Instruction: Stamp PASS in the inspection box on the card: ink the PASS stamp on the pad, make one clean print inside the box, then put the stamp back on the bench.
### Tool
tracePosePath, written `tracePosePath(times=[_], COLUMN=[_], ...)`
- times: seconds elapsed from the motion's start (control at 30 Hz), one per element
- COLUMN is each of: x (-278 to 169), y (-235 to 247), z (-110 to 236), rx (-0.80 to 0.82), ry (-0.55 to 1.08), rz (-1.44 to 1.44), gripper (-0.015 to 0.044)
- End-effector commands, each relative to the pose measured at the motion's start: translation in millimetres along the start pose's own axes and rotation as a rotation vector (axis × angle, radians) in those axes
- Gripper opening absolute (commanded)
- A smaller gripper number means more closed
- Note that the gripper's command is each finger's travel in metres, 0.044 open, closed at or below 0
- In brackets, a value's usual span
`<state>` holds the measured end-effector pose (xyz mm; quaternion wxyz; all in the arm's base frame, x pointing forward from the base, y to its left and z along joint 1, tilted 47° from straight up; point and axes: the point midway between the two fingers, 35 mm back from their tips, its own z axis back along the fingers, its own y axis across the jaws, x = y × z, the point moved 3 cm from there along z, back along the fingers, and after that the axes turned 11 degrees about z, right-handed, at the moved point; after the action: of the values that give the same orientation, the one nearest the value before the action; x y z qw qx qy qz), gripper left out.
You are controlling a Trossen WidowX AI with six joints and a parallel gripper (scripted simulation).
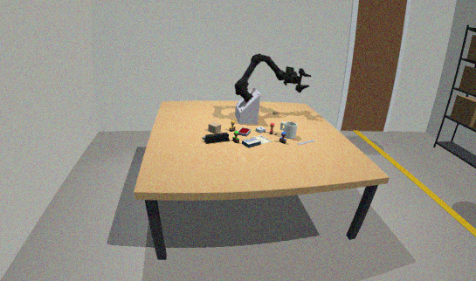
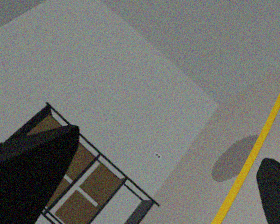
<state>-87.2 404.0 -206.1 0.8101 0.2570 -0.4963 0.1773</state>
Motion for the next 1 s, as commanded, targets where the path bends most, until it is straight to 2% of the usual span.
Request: tracePosePath(times=[0.0, 0.2, 0.37, 0.63, 0.73, 0.97], x=[0.9, 39.8, 72.0, 167.8, 204.9, 269.9], y=[-0.4, -24.9, -44.3, -114.8, -148.7, -222.4], z=[-1.0, -45.1, -75.3, -142.8, -155.4, -171.9], rx=[-0.003, -0.154, -0.263, -0.551, -0.653, -0.837], ry=[0.0, 0.006, 0.016, 0.083, 0.094, 0.232], rz=[0.001, 0.047, 0.087, 0.199, 0.185, 0.272], gripper=[0.0374, 0.0221, 0.0221, 0.0221, 0.0221, 0.0221])
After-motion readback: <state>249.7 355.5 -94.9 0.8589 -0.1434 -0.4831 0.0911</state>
